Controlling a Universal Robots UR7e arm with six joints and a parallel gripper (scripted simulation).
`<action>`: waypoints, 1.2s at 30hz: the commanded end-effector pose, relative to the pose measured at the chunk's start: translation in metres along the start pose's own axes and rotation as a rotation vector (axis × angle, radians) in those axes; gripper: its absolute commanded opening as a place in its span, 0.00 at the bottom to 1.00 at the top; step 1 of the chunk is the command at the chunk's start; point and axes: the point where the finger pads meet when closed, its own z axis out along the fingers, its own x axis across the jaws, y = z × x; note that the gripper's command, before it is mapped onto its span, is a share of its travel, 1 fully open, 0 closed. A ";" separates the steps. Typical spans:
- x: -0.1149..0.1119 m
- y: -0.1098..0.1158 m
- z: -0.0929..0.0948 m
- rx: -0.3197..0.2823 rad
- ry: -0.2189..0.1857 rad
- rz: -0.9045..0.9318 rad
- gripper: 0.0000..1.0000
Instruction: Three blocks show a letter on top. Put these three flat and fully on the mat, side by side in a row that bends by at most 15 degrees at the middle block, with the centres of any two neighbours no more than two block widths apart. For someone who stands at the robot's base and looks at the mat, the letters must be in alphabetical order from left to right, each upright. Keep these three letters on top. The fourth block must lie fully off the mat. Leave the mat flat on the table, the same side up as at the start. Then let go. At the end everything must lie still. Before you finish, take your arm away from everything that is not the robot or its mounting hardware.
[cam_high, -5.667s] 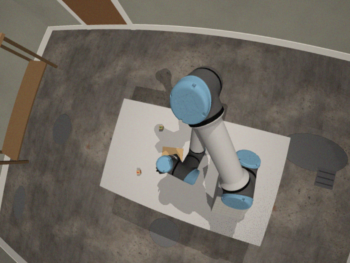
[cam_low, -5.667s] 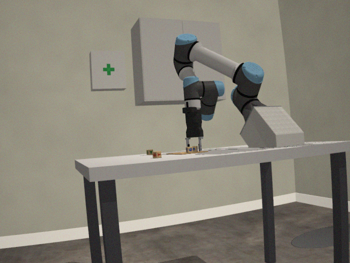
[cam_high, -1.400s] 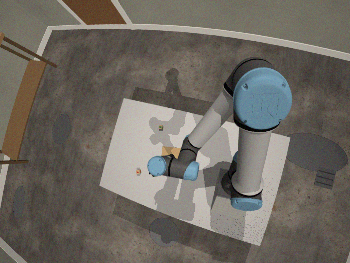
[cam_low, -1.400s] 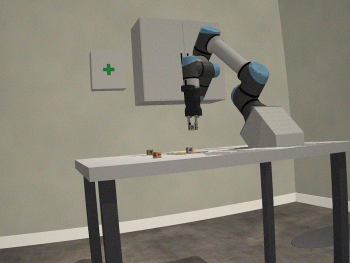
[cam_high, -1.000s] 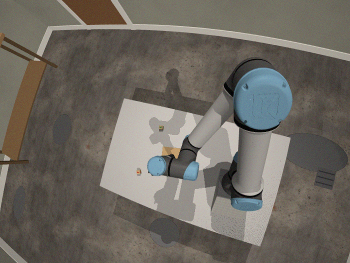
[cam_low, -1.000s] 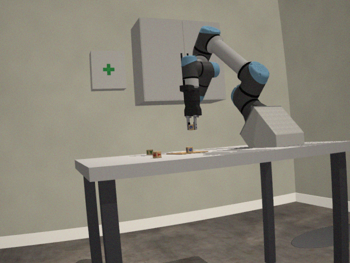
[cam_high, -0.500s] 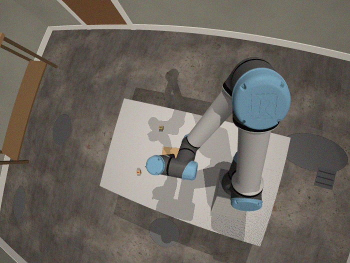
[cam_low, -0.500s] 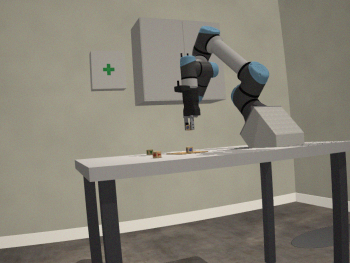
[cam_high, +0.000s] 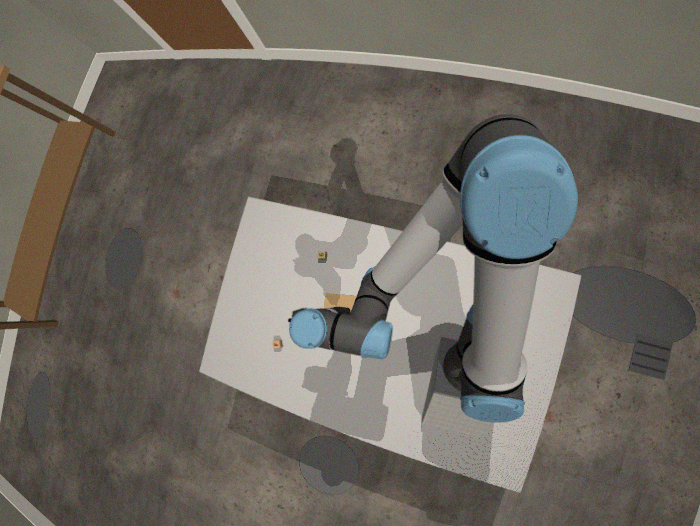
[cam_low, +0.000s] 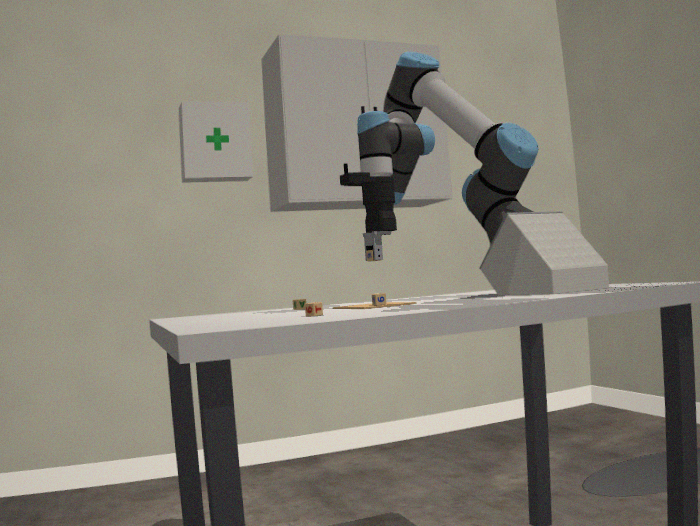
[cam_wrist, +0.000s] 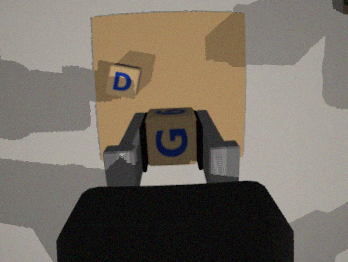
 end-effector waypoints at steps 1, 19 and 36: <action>0.005 -0.003 0.000 -0.001 0.000 0.139 0.49; 0.018 -0.007 0.000 -0.001 0.000 0.526 0.49; 0.028 -0.008 0.000 -0.001 0.000 0.891 0.49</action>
